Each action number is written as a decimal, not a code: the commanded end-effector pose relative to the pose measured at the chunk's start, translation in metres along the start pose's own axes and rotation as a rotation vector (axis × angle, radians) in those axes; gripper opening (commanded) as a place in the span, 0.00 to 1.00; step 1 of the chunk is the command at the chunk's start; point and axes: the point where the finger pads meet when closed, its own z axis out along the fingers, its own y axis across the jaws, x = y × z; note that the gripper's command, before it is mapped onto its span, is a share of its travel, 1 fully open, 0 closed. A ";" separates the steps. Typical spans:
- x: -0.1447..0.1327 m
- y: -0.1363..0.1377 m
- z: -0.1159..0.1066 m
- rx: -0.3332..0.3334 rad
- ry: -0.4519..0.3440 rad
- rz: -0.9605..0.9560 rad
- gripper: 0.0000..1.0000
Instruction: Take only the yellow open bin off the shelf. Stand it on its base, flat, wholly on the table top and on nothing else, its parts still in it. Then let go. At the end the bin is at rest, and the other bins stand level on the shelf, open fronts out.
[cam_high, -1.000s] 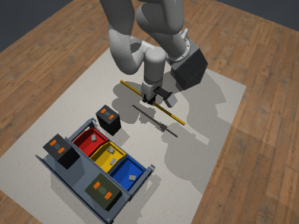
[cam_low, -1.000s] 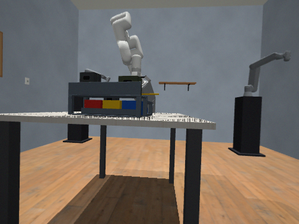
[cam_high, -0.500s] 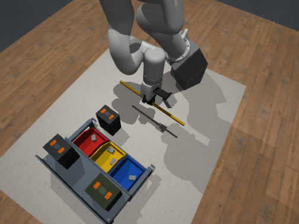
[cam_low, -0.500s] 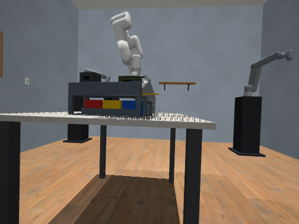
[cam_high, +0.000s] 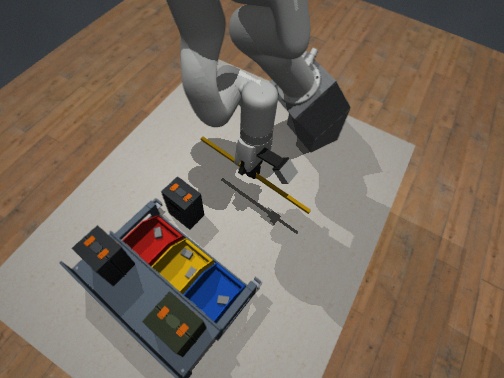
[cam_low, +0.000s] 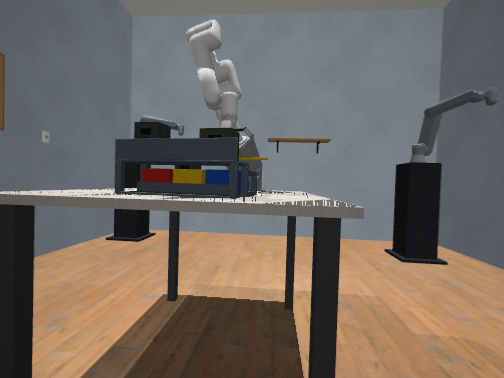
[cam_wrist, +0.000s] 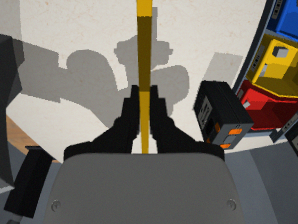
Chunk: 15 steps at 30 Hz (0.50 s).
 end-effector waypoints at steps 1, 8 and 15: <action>0.000 0.003 0.000 -0.001 0.001 0.000 0.00; 0.000 0.004 0.000 -0.001 0.001 0.000 0.00; 0.000 0.004 0.000 -0.001 0.001 0.000 0.00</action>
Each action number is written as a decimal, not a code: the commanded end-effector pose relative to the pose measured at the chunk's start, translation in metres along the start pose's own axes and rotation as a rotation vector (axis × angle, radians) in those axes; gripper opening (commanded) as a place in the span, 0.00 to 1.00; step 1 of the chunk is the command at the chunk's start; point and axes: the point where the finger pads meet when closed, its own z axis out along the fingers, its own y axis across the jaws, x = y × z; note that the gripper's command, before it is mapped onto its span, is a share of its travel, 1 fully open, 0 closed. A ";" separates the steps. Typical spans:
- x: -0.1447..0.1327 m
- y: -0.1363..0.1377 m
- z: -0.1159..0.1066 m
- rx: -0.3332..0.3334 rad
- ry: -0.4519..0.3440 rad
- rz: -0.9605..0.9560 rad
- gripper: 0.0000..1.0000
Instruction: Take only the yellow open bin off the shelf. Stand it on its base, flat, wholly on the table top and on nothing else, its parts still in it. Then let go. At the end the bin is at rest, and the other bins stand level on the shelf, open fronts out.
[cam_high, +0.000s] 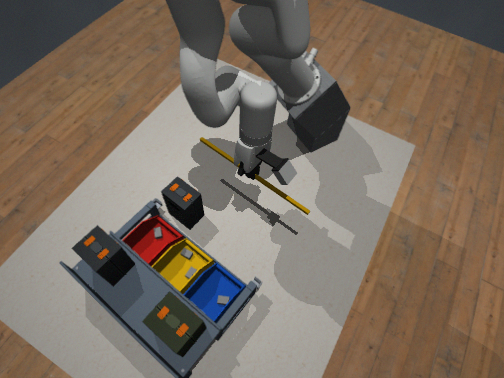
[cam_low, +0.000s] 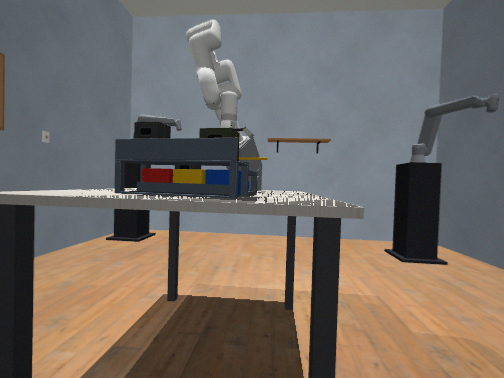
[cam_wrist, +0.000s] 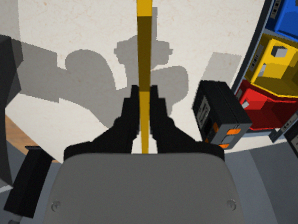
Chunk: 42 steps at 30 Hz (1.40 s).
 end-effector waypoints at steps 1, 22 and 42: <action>0.000 0.001 0.000 -0.001 0.001 0.000 0.00; 0.000 0.003 0.020 -0.001 0.001 0.000 0.00; 0.000 0.003 0.040 -0.001 0.001 0.000 0.00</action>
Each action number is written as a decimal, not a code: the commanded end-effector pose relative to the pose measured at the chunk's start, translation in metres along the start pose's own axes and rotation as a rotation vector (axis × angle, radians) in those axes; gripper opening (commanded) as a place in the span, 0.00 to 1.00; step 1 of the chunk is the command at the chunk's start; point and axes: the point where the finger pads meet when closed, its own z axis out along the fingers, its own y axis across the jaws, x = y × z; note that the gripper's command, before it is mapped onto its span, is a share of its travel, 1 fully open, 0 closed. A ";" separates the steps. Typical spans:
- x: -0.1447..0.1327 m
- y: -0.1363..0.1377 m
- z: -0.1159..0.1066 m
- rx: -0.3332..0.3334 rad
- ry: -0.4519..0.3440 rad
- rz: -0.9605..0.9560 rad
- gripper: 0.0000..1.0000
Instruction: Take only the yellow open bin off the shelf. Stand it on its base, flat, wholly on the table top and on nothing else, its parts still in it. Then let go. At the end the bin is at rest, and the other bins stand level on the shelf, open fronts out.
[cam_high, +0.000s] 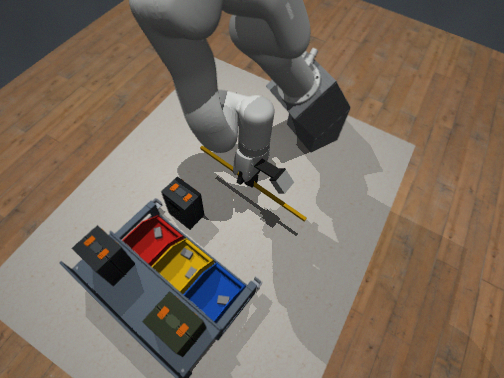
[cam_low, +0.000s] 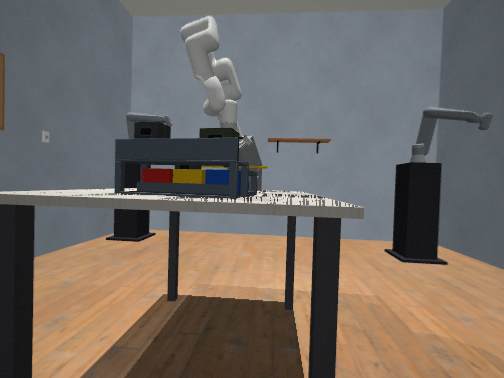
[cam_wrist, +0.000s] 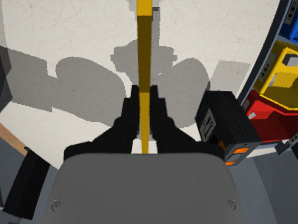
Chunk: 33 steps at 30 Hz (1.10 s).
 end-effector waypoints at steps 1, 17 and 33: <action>0.000 0.001 0.002 -0.005 0.003 0.002 0.00; 0.000 0.001 0.022 -0.005 0.003 0.001 0.00; 0.001 0.001 0.041 -0.004 0.003 0.001 0.00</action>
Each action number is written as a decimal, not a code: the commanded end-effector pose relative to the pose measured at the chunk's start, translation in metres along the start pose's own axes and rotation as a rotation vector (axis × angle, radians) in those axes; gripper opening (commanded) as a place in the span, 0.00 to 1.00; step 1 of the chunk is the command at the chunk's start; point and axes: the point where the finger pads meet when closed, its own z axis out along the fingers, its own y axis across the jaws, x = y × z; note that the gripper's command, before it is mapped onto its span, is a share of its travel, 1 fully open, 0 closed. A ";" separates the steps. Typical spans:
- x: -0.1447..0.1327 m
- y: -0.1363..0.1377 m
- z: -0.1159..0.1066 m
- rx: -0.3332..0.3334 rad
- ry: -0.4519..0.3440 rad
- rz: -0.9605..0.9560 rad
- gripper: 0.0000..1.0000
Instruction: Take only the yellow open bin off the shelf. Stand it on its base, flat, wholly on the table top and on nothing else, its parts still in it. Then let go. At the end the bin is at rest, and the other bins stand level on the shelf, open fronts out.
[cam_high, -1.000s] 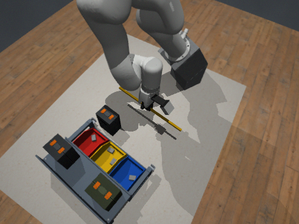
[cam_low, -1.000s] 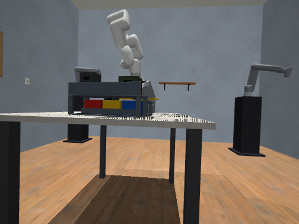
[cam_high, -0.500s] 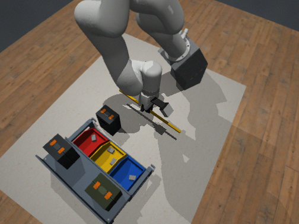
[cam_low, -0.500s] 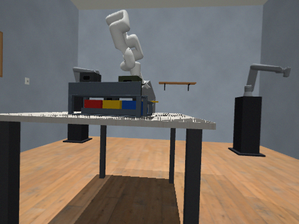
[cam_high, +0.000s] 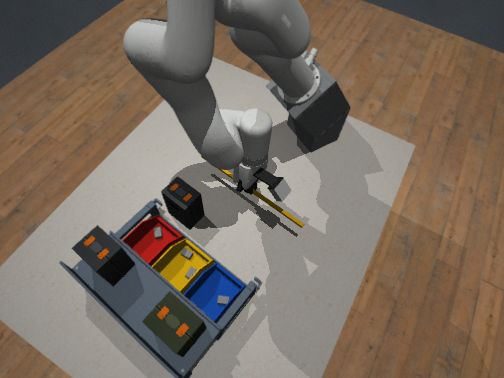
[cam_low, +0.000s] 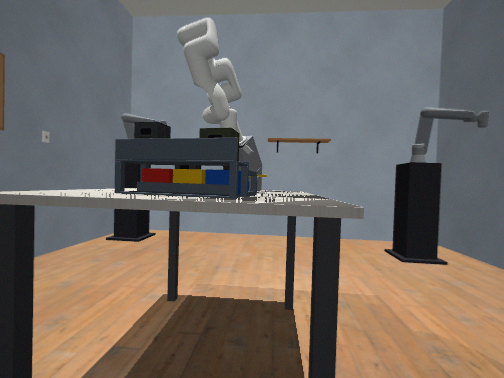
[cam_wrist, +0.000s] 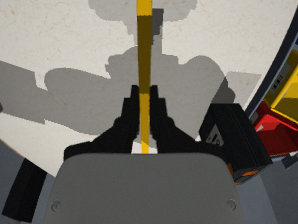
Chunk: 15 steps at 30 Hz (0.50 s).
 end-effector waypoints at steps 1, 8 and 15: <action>0.000 0.001 0.002 -0.002 0.002 0.001 0.00; 0.000 0.001 0.002 -0.002 0.002 0.001 0.00; 0.000 0.001 0.022 -0.002 0.002 0.001 0.00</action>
